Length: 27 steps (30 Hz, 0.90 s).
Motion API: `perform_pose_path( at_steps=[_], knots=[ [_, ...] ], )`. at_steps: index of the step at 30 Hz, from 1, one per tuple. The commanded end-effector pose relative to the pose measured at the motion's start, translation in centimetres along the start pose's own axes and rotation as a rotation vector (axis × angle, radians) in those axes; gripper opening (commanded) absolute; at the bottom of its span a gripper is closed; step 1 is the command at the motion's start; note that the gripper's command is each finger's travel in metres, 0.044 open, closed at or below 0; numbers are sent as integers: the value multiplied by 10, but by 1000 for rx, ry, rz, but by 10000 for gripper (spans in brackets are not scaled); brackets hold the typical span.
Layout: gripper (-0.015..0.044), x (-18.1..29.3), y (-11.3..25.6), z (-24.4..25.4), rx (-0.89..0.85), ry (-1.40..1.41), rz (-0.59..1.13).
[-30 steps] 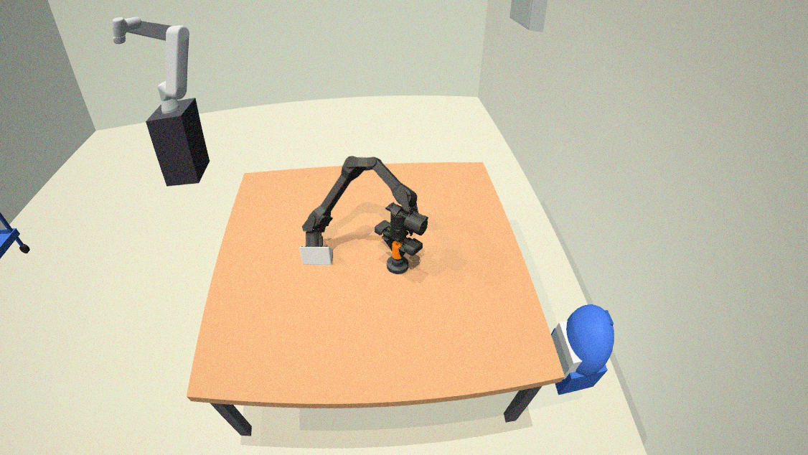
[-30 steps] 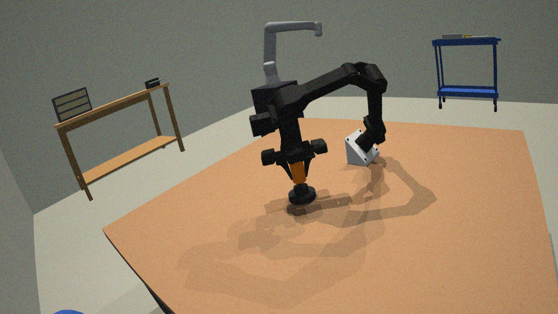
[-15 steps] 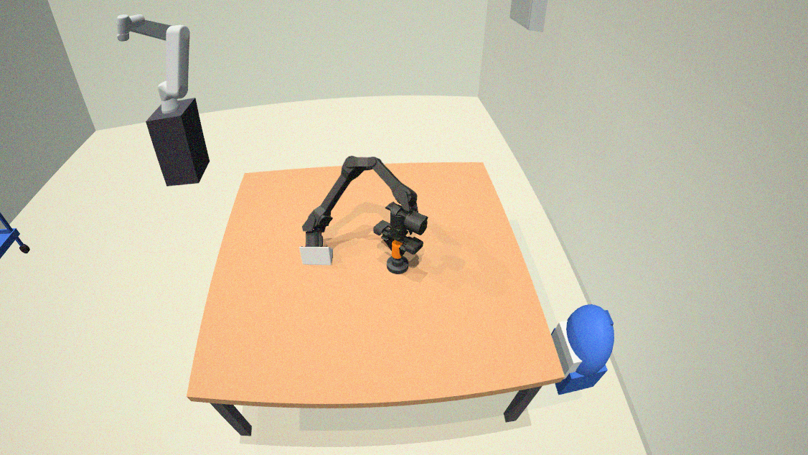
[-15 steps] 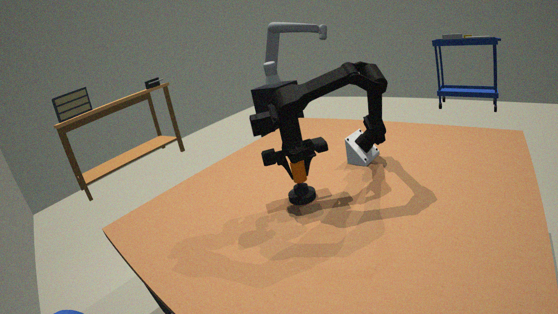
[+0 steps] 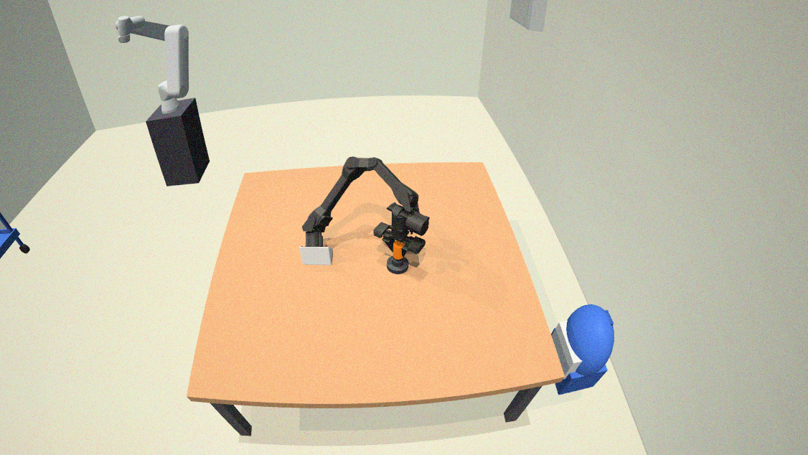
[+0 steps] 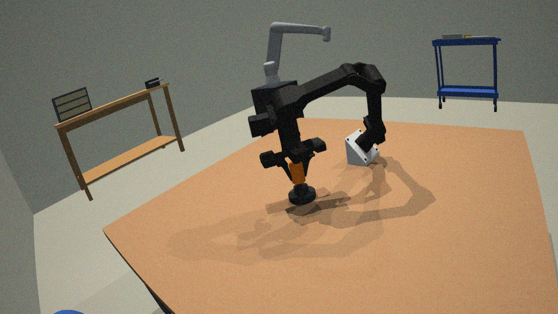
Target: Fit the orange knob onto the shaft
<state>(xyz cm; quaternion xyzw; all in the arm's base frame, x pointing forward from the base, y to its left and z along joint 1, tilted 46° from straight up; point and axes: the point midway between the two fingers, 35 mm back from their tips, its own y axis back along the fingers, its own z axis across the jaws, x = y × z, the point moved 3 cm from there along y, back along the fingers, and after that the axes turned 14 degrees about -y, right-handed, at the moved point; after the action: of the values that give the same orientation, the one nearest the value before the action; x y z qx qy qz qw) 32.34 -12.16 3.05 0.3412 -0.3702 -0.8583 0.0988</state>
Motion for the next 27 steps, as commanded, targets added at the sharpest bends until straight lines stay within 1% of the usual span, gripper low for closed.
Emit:
perform_pose_path(
  at_steps=[1,15,17,22,27],
  knots=[
    [0,-1,0,-2,7,12,-4],
    [0,0,4,0,7,12,-4],
    [0,0,4,0,7,38,-4],
    [0,1,5,3,7,211,-3],
    [0,2,4,6,7,221,-3]
  ],
)
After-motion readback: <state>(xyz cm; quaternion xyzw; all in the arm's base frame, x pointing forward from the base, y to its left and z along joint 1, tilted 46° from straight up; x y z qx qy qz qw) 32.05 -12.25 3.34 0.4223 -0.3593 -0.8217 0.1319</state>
